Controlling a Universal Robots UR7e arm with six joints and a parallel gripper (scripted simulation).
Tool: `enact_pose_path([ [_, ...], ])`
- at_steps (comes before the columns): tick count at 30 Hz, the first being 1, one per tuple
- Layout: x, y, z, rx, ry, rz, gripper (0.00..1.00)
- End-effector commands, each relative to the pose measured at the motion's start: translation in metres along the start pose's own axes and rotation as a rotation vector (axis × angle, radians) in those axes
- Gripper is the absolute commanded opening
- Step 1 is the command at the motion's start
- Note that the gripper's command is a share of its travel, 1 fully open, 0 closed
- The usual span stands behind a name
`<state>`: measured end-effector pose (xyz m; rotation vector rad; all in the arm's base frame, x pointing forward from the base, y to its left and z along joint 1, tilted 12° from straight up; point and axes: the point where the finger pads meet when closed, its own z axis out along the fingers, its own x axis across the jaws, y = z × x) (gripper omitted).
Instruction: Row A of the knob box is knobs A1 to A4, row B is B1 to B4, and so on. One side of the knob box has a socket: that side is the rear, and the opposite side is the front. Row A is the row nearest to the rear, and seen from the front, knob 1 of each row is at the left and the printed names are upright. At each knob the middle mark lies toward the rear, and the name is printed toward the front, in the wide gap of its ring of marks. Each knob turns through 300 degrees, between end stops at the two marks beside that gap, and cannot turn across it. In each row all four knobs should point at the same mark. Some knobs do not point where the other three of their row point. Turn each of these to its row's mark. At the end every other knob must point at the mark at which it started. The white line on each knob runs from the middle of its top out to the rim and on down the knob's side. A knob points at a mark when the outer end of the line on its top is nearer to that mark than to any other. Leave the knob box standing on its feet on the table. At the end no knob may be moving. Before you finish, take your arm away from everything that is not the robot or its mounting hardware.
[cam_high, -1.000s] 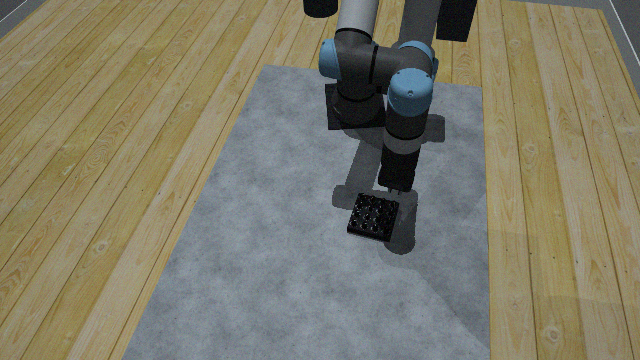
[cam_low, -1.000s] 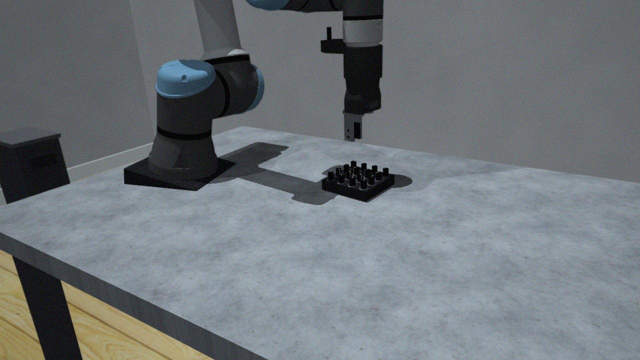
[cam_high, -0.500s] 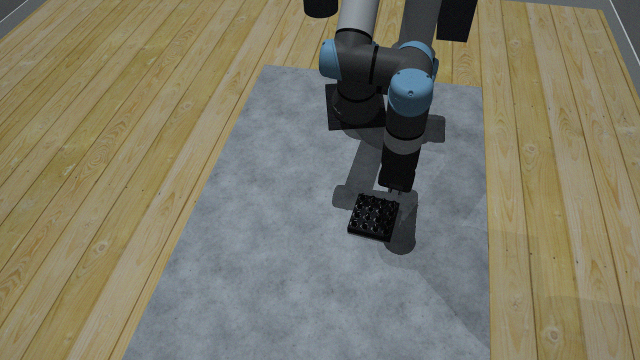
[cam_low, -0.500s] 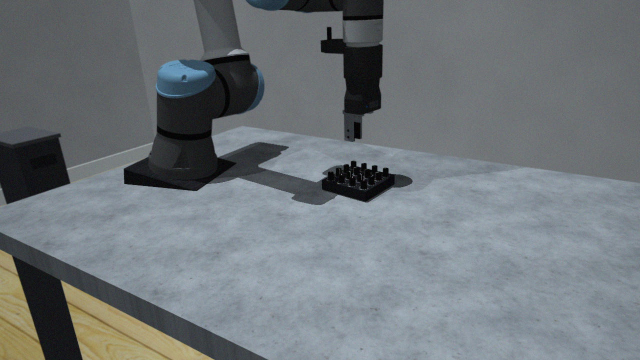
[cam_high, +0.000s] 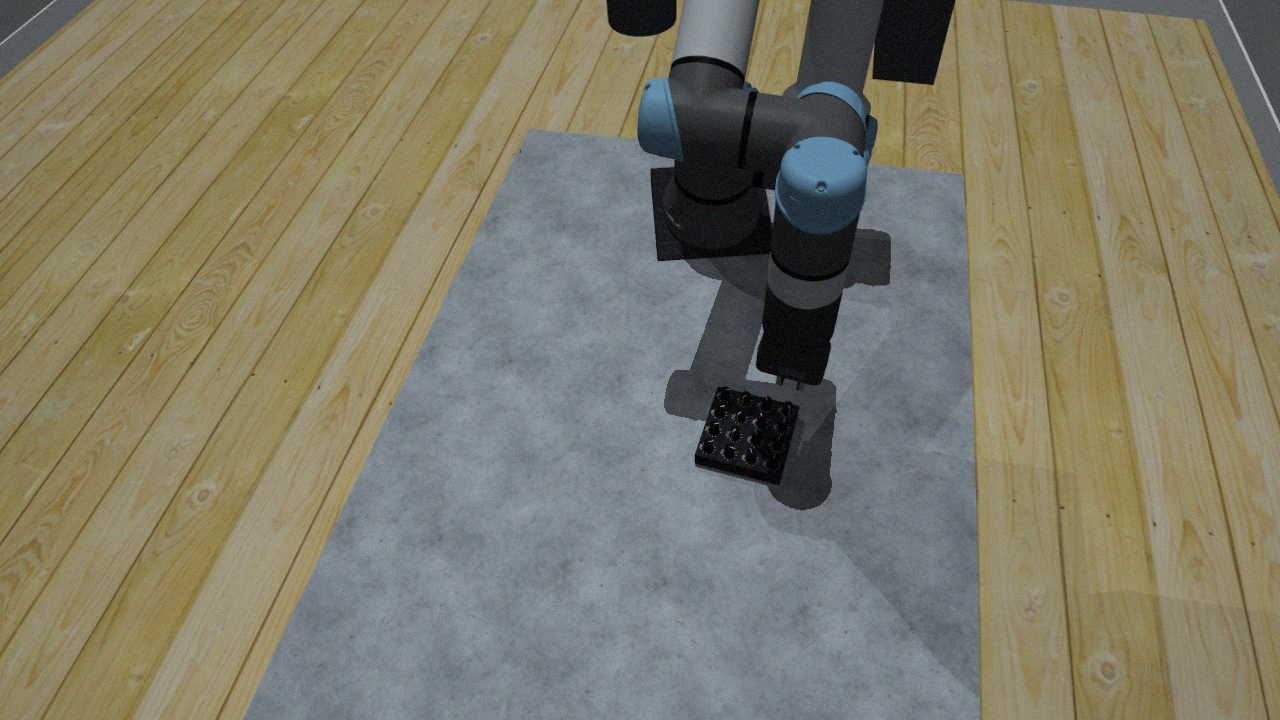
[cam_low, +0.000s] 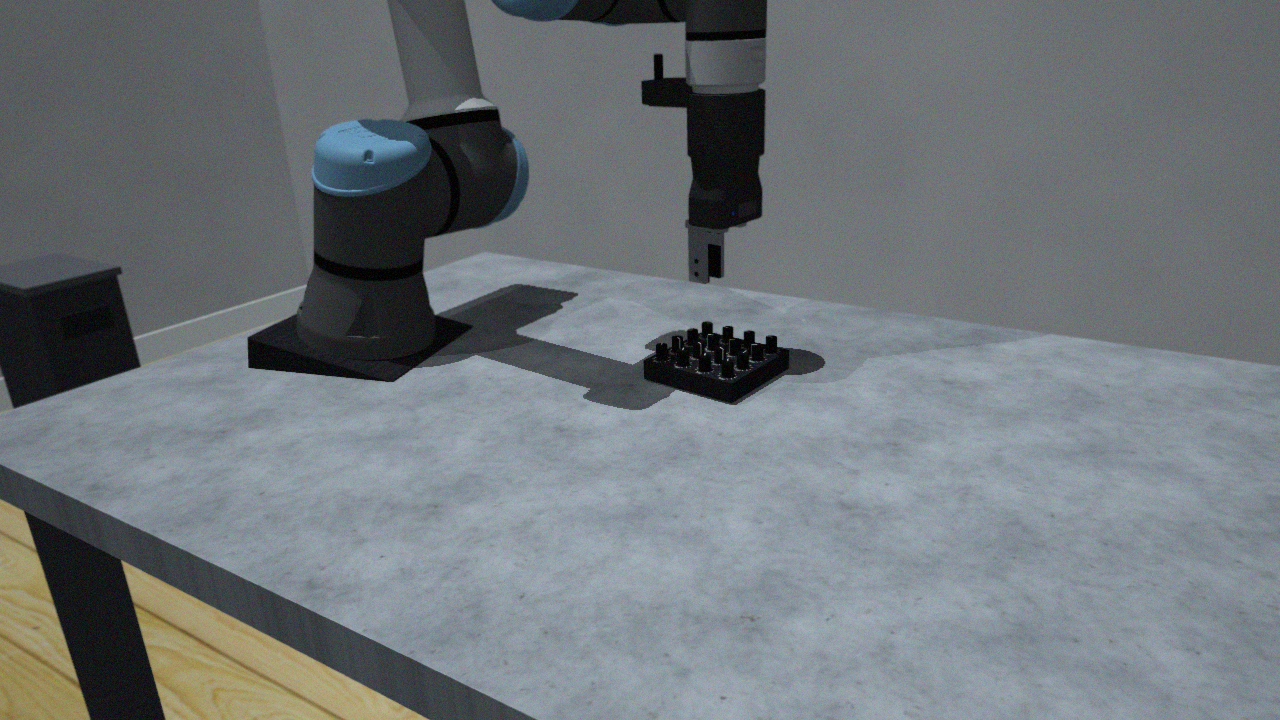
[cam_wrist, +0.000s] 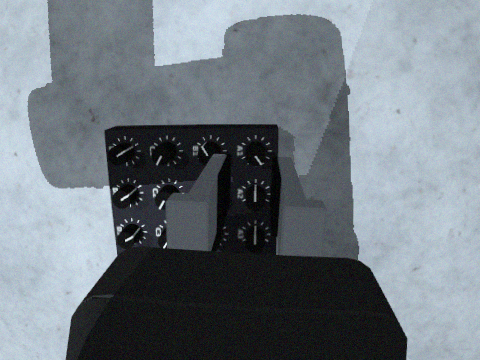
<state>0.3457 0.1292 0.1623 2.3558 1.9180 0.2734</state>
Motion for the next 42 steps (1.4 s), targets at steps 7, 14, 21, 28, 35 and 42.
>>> enact_pose_path([
  [7,0.0,0.0,0.0,-0.001,0.0,0.0,0.46],
  [14,0.0,0.0,0.001,-0.001,0.0,0.0,0.46],
  [21,0.0,0.0,0.005,-0.001,0.0,0.0,0.46],
  [28,0.0,0.0,0.01,-0.001,0.0,0.0,0.46],
  [35,0.001,0.0,0.02,-0.001,0.0,0.0,0.46],
  [42,0.001,0.0,0.028,-0.001,0.0,0.0,0.46],
])
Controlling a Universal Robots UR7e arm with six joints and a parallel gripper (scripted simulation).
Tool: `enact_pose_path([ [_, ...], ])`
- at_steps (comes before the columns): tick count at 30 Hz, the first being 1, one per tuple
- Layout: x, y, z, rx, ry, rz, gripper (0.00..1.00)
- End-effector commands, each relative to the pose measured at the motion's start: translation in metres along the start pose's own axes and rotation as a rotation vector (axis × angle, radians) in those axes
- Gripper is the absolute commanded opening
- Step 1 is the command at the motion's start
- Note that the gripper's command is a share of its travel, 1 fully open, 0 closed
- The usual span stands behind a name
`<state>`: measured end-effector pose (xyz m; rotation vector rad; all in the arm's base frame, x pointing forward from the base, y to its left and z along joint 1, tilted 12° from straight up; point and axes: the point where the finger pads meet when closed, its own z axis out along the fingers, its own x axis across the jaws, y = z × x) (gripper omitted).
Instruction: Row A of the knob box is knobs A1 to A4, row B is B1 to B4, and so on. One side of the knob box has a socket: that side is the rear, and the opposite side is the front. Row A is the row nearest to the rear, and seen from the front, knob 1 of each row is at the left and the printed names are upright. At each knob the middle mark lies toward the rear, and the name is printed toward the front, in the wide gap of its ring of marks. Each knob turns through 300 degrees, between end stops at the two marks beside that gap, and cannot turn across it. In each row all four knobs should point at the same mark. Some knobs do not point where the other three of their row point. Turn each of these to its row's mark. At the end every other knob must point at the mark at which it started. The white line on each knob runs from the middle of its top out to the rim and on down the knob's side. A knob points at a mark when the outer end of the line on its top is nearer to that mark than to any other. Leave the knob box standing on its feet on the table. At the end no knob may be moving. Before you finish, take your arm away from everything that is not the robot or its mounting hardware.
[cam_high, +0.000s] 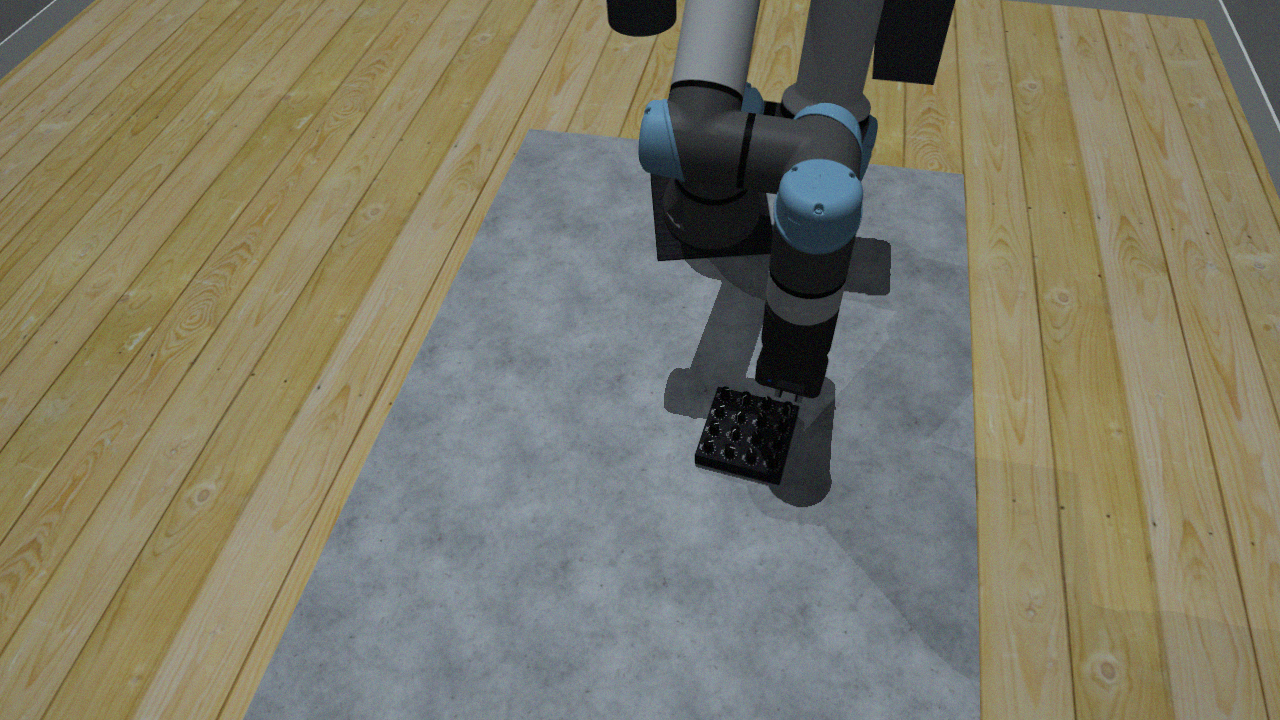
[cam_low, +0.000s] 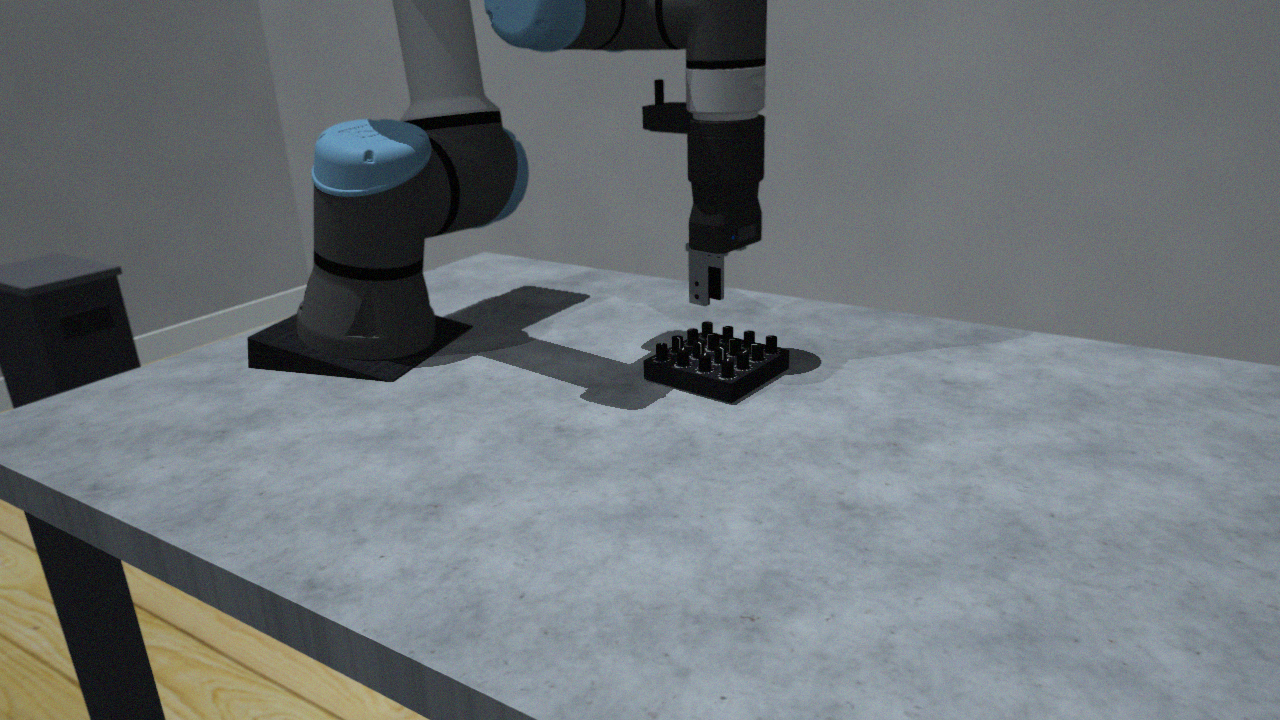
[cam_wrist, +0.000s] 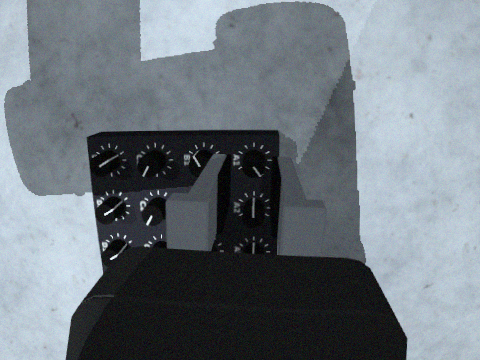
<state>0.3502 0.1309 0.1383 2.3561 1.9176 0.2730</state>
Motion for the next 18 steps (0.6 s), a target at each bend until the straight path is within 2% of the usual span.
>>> enact_pose_path([
  [1,0.0,0.0,0.003,-0.001,0.0,0.0,0.46],
  [18,0.001,0.0,0.017,-0.001,0.0,0.0,0.46],
])
